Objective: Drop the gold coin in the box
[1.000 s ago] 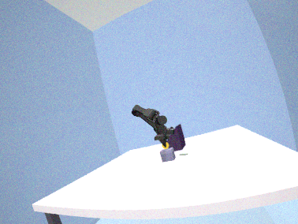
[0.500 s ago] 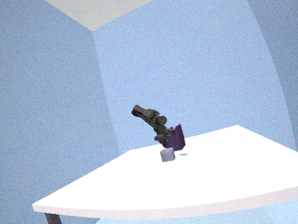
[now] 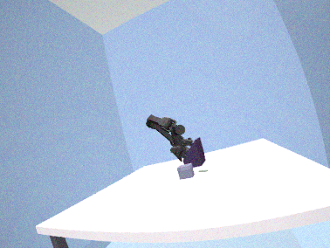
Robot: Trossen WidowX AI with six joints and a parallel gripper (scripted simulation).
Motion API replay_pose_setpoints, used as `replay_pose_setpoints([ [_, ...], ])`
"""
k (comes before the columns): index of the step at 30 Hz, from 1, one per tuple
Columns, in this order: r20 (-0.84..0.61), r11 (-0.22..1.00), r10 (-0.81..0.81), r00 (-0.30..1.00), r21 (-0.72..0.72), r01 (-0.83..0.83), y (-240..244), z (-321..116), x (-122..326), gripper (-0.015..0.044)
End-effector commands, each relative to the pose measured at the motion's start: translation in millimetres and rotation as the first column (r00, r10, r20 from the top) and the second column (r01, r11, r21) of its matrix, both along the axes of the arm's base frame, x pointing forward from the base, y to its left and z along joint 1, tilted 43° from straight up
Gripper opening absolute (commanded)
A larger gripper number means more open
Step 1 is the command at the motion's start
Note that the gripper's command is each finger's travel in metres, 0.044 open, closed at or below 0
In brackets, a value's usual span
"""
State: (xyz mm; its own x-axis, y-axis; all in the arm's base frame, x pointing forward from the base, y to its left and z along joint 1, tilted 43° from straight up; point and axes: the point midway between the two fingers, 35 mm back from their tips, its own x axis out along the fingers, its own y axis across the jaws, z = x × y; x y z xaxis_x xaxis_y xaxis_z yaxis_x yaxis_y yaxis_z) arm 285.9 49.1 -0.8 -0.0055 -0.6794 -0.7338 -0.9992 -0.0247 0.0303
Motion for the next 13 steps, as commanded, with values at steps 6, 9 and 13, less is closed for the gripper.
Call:
replay_pose_setpoints([
  [6, 0.003, 1.0, 0.002, 1.0, 0.001, -0.002, 28.6, 32.0, -2.6, 0.044],
  [9, 0.003, 1.0, 0.002, 1.0, 0.001, -0.002, 28.6, 32.0, -2.6, 0.044],
  [13, 0.003, 1.0, 0.002, 1.0, 0.001, -0.002, 28.6, 32.0, -2.6, 0.044],
])
